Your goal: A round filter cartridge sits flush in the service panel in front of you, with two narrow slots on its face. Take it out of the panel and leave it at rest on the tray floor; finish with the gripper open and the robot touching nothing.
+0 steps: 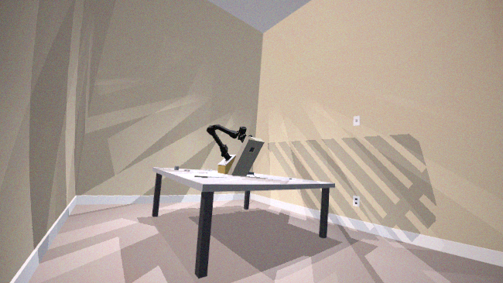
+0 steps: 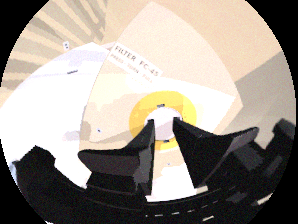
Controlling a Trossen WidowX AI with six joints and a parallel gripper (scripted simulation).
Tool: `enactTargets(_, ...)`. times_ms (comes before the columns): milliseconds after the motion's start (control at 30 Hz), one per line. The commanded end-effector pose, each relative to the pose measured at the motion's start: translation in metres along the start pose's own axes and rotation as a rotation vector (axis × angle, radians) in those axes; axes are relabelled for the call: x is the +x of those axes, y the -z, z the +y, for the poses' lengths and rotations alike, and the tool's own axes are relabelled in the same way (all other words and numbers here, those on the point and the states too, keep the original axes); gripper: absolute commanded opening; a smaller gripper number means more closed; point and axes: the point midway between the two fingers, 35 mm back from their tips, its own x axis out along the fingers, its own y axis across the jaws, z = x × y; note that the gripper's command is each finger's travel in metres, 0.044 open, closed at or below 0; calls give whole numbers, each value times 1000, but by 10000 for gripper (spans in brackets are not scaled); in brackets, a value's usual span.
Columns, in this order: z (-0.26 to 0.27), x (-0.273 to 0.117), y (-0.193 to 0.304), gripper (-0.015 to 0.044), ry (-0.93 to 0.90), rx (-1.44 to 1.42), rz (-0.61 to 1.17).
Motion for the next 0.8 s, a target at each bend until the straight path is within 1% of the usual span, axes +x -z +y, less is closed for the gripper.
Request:
enactTargets(0, -1, 3, 0, 0, -5, 158, -2)
enactTargets(767, -1, 3, 0, 0, -6, 959, -1)
